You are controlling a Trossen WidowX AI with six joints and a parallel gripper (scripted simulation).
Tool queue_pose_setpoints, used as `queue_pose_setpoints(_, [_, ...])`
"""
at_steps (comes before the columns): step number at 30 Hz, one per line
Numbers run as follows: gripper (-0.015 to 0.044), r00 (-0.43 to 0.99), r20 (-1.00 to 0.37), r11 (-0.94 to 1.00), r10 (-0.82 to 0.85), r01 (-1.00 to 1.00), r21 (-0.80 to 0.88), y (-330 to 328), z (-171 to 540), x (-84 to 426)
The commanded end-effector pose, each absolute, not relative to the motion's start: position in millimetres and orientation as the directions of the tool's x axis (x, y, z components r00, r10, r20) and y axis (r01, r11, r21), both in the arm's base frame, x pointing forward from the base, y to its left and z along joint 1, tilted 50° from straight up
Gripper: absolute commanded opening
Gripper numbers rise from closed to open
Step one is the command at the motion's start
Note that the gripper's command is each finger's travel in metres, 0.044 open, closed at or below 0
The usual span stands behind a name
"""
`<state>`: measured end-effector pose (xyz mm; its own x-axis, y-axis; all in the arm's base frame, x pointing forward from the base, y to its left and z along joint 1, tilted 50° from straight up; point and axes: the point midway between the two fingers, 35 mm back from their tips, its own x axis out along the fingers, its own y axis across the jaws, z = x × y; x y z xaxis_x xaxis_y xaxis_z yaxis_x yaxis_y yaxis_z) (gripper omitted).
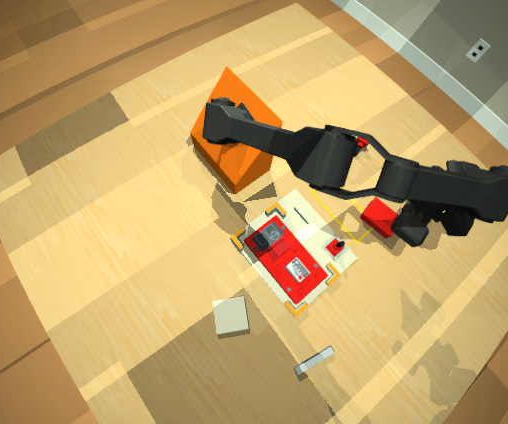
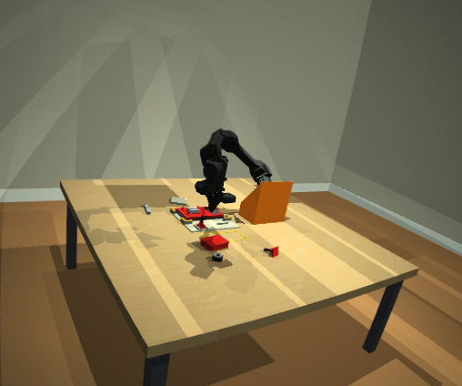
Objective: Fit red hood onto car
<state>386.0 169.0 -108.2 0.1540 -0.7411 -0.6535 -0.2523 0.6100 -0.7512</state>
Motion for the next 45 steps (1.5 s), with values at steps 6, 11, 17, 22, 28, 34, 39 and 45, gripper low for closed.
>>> queue_pose_setpoints(6, [0.0000, 0.153, -0.653, 0.609, -0.742, -0.254, -0.751, 168, -109, 386])
queue_pose_setpoints(11, [0.0000, 0.153, -0.653, 0.609, -0.742, -0.254, -0.751, 168, -109, 386])
queue_pose_setpoints(17, [0.0079, 0.148, -0.653, 0.609, -0.743, -0.254, -0.751, 164, -127, 382])
queue_pose_setpoints(22, [0.0210, 0.135, -0.653, 0.610, -0.746, -0.255, -0.750, 152, -168, 371])
queue_pose_setpoints(28, [0.0368, 0.136, -0.653, 0.610, -0.746, -0.255, -0.750, 152, -169, 372])
queue_pose_setpoints(34, [0.0440, 0.136, -0.653, 0.610, -0.745, -0.255, -0.750, 150, -170, 373])
queue_pose_setpoints(39, [0.0440, 0.136, -0.653, 0.610, -0.745, -0.255, -0.750, 148, -173, 373])
queue_pose_setpoints(45, [0.0440, 0.136, -0.653, 0.610, -0.745, -0.255, -0.750, 145, -175, 374])
